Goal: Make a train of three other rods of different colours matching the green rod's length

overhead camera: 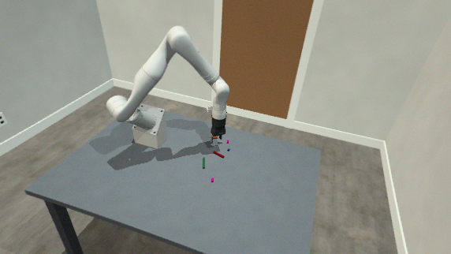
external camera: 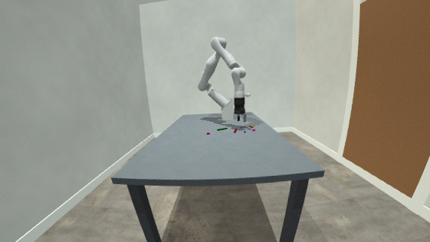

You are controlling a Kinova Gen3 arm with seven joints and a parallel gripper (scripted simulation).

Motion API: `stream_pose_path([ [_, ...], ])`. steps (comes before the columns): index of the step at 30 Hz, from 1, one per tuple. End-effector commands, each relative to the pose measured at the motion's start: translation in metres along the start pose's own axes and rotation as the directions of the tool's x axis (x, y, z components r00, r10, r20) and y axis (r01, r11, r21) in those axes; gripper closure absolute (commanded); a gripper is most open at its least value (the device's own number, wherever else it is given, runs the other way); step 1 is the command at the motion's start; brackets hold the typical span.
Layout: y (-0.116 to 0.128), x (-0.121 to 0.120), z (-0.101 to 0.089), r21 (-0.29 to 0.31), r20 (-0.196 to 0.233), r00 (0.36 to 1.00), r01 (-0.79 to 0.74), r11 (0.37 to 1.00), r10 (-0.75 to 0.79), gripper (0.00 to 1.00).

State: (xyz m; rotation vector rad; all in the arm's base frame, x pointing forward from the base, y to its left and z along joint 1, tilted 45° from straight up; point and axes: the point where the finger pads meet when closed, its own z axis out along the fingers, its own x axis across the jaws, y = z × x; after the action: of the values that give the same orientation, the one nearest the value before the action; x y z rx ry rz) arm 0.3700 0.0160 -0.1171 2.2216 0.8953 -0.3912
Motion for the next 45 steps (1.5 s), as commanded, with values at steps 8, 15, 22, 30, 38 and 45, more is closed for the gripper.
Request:
stream_pose_path([
  [8, -0.001, -0.001, 0.0, 0.0, 0.006, 0.999, -0.052, 0.999, 0.052, 0.0],
  [15, -0.003, -0.003, 0.002, -0.001, 0.017, 0.99, -0.137, 0.991, 0.137, 0.0],
  [22, -0.007, -0.007, 0.004, -0.011, 0.04, 0.943, -0.329, 0.944, 0.329, 0.0],
  [30, -0.01, -0.01, 0.007, -0.03, 0.056, 0.838, -0.542, 0.84, 0.543, 0.0],
  [38, -0.012, -0.013, 0.01, -0.065, 0.056, 0.567, -0.819, 0.57, 0.822, 0.0],
  [45, -0.011, -0.013, 0.011, -0.08, 0.04, 0.334, -0.938, 0.336, 0.942, 0.0],
])
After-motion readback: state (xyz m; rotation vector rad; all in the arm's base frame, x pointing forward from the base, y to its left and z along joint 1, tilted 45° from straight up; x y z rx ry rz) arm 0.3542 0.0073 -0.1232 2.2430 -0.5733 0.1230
